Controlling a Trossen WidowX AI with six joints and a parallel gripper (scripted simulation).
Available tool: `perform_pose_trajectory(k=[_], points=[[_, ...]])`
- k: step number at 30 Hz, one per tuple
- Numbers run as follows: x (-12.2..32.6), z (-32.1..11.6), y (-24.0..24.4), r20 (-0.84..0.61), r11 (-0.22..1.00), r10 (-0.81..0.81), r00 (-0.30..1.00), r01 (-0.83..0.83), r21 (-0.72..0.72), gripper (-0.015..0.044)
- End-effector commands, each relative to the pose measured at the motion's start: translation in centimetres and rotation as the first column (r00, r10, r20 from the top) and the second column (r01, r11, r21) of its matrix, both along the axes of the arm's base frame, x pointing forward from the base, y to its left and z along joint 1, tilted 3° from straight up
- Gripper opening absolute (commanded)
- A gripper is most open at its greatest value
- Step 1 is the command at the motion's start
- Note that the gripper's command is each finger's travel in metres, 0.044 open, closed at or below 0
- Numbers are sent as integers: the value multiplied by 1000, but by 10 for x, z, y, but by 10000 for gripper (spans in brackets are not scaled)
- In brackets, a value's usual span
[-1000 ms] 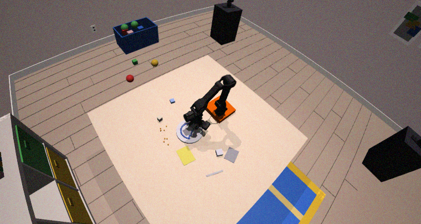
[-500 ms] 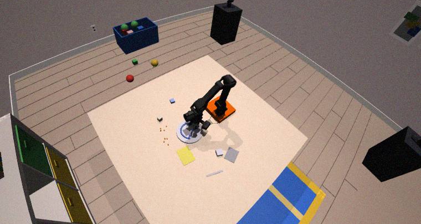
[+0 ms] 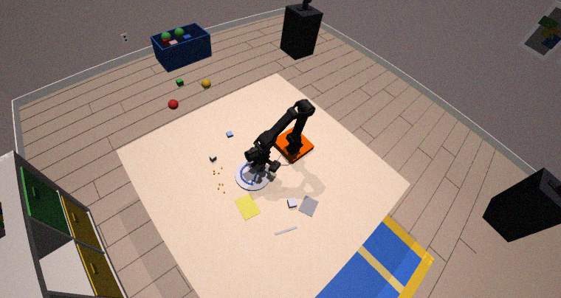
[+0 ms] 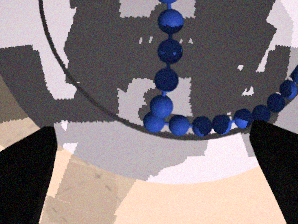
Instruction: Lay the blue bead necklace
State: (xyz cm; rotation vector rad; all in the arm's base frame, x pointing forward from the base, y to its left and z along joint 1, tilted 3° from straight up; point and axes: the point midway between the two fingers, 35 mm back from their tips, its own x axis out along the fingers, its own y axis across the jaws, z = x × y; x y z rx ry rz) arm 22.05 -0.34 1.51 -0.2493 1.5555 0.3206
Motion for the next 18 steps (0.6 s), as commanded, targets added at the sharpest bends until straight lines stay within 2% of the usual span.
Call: perform_pose_trajectory(k=[1,3,10,15,18], points=[[0,1,0,1,1000,-3,1000,3,2,440],[0,1,0,1,1000,-3,1000,3,2,440],[11,31,0,-6,982,-188,982,188,0,256],[11,31,0,-6,981,-194,981,194,0,125],[11,21,1,-6,981,-194,981,194,0,120]])
